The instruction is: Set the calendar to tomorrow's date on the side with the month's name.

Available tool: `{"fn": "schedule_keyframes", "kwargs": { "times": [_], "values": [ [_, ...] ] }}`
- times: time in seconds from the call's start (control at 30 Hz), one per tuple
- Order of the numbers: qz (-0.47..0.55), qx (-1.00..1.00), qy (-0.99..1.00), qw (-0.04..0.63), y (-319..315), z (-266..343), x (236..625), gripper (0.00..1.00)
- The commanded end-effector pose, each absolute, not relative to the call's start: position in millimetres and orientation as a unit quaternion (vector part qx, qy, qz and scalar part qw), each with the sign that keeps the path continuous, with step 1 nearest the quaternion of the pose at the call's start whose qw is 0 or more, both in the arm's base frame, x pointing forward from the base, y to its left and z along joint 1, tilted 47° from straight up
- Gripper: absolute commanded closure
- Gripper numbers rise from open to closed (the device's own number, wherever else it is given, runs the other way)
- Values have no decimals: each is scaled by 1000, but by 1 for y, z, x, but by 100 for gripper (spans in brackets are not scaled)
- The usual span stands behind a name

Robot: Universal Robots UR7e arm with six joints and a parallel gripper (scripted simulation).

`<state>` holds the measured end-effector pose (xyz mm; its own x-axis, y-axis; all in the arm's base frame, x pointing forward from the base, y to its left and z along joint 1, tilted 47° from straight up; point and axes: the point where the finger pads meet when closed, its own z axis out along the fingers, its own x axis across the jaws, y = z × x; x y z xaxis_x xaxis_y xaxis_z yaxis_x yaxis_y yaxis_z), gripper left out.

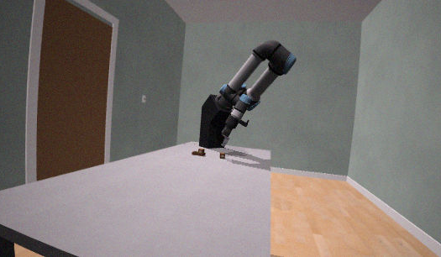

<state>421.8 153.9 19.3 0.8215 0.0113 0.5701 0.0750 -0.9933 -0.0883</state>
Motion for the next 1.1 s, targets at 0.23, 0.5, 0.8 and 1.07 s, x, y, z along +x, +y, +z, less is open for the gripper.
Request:
{"fn": "schedule_keyframes", "kwargs": {
  "times": [0.23, 0.5, 0.8, 1.07],
  "values": [
    [-303, -953, -11, 24, 154, 22, 422, 10],
    [-301, -954, -8, 17, 154, 21, 422, 10],
    [-294, -955, 5, -22, 154, 17, 422, 10],
    [-295, -953, 19, -67, 155, 17, 422, 10]
  ]
}}
